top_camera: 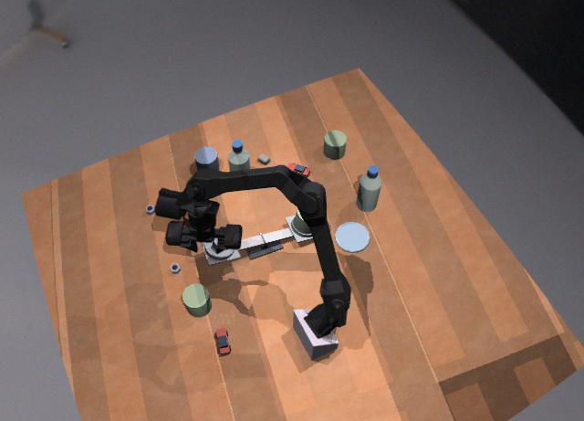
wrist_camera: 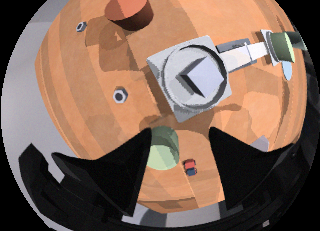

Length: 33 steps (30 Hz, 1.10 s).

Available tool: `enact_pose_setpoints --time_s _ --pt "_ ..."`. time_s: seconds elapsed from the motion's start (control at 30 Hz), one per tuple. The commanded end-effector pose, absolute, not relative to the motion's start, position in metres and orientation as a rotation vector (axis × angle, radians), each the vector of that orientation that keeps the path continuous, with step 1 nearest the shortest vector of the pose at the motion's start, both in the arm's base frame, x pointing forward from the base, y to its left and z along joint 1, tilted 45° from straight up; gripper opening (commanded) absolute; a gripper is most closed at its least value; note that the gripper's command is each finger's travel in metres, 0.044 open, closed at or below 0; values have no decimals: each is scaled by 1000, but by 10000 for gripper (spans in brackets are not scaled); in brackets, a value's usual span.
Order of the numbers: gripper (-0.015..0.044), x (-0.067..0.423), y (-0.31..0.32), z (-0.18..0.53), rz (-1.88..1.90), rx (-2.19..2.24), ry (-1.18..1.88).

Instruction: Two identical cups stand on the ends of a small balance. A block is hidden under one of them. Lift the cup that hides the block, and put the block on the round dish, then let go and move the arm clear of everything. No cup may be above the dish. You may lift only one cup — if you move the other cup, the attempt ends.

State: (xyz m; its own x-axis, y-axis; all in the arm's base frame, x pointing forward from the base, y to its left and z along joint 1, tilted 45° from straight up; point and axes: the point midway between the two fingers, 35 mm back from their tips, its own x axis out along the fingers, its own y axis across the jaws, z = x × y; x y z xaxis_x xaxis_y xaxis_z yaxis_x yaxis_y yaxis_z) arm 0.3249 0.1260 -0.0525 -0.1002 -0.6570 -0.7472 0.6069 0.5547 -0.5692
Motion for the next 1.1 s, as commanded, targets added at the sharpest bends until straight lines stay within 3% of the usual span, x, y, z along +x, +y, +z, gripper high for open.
enact_pose_setpoints --time_s 0.0,0.67,1.07 --pt "260 330 121 -47 -1142 39 1219" --pt "260 347 98 -18 -1527 534 758" --pt "260 346 87 -27 -1538 550 740"
